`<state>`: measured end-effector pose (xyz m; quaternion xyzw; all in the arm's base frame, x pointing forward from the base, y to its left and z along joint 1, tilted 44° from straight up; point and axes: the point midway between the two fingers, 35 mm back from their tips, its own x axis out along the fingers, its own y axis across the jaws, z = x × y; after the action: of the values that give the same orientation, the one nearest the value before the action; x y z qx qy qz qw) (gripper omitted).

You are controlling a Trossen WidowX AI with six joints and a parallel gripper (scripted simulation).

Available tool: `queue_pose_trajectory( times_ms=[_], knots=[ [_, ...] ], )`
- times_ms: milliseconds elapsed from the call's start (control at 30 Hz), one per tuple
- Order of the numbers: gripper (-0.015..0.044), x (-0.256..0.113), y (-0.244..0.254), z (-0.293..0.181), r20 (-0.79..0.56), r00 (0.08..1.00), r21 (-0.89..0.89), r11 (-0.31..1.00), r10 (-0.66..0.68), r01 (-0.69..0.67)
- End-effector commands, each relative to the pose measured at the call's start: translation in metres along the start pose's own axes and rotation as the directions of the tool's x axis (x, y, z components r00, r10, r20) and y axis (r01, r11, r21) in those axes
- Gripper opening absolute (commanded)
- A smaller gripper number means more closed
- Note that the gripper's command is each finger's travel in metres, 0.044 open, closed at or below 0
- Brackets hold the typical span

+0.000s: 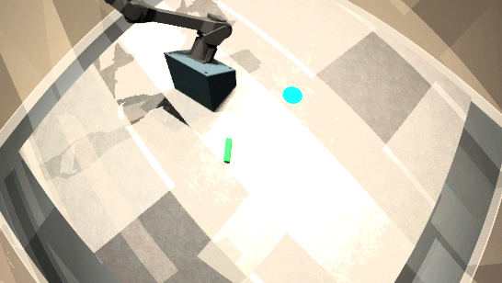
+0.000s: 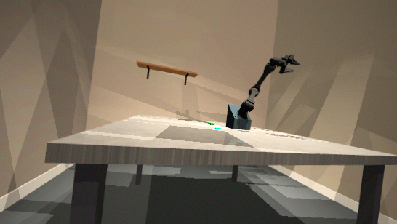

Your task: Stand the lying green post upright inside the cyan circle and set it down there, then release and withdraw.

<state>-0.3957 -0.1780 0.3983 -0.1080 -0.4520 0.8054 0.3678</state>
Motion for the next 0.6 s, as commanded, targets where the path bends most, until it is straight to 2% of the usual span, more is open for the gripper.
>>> queue_pose_trajectory(
  times_ms=[0, 167, 200, 567],
  knots=[
    [0.0374, 0.001, -0.002, 0.000, 0.000, 1.000, 0.004, 1.000, -0.002, 0.002],
    [0.0242, 0.015, -0.050, -0.010, -0.008, 0.998, 0.118, 0.991, -0.062, 0.062],
    [0.0232, 0.018, -0.061, -0.013, -0.012, 0.997, 0.143, 0.987, -0.077, 0.078],
    [0.0232, 0.053, -0.180, -0.064, -0.129, 0.962, 0.315, 0.910, -0.239, 0.268]
  ],
)
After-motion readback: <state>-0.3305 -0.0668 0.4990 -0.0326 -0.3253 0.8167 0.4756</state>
